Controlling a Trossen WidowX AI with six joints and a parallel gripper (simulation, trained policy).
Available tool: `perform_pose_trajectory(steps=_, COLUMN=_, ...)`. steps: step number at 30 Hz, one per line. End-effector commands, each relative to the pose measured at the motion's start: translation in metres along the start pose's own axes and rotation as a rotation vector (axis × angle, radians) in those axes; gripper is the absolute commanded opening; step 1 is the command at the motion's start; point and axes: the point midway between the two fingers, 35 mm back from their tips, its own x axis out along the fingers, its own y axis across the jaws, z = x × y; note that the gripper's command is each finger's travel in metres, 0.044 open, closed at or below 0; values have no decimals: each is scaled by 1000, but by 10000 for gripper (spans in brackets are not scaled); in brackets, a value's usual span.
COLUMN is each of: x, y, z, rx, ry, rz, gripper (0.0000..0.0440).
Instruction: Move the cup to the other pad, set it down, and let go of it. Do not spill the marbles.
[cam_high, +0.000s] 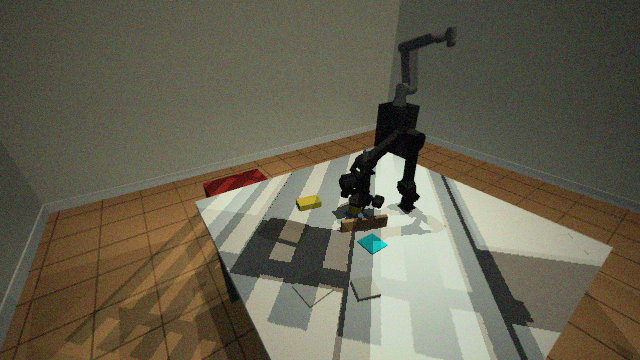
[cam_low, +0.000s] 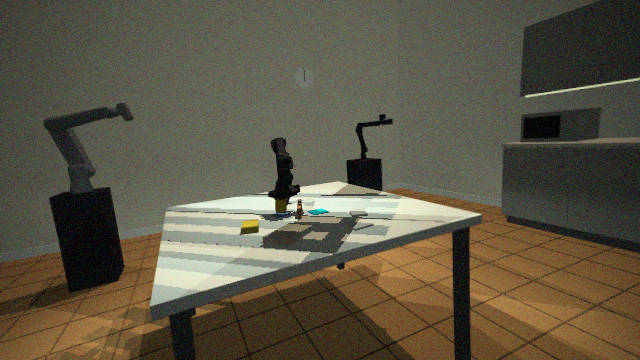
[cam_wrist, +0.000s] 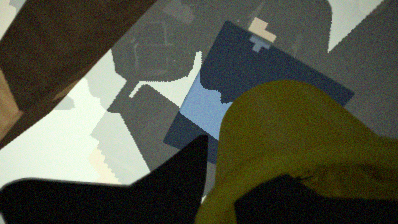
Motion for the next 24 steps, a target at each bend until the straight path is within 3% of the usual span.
perform_pose_trajectory(steps=1, x=-13, y=-1, z=7, rx=-18, ry=-26, rz=-9, gripper=12)
perform_pose_trajectory(steps=24, x=-66, y=18, z=60, rx=-106, ry=-142, rz=-67, gripper=0)
